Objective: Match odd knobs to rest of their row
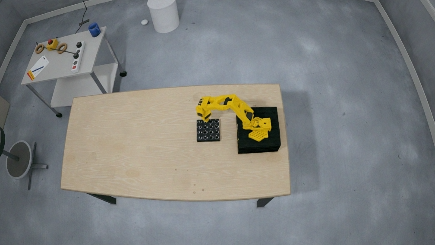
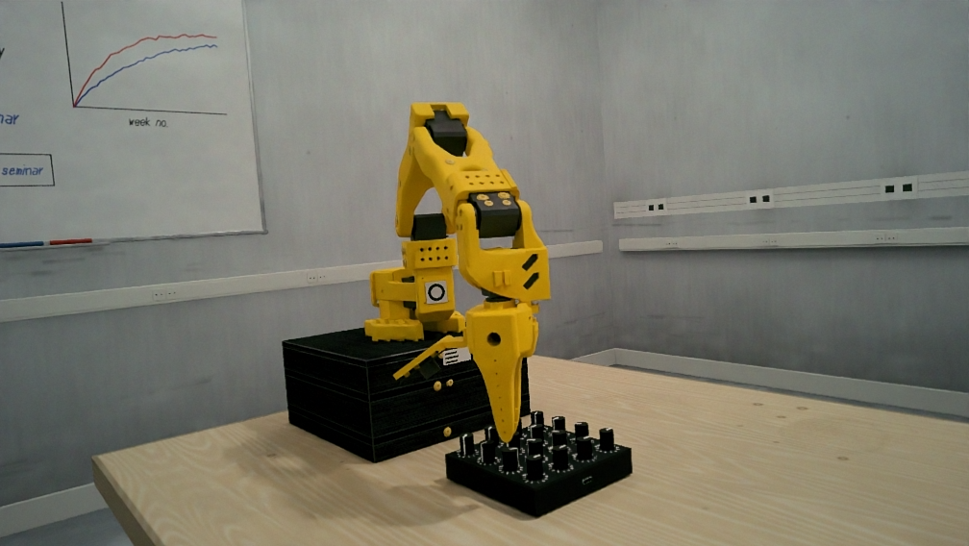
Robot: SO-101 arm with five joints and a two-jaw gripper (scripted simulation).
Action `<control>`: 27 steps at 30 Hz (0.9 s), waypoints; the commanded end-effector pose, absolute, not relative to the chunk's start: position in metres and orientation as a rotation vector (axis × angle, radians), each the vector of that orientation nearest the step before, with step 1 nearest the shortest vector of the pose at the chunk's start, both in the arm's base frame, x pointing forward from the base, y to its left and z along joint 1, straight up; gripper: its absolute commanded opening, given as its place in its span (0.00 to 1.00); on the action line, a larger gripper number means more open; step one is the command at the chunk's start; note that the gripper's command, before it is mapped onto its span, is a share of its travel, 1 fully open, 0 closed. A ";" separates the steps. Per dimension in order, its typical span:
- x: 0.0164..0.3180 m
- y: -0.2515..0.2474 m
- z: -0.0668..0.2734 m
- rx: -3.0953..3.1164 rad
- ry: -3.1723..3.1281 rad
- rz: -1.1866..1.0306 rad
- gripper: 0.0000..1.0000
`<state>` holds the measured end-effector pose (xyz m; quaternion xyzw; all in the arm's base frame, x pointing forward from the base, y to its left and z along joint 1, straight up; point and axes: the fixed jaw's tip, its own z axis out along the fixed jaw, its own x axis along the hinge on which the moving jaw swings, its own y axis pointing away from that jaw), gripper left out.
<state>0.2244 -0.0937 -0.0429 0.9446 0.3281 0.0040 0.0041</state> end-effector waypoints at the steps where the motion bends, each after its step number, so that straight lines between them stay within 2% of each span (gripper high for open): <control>1: 0.221 -0.094 -0.046 2.968 1.034 -0.002 0.10; 27: 0.220 -0.093 -0.052 2.968 1.034 -0.003 0.10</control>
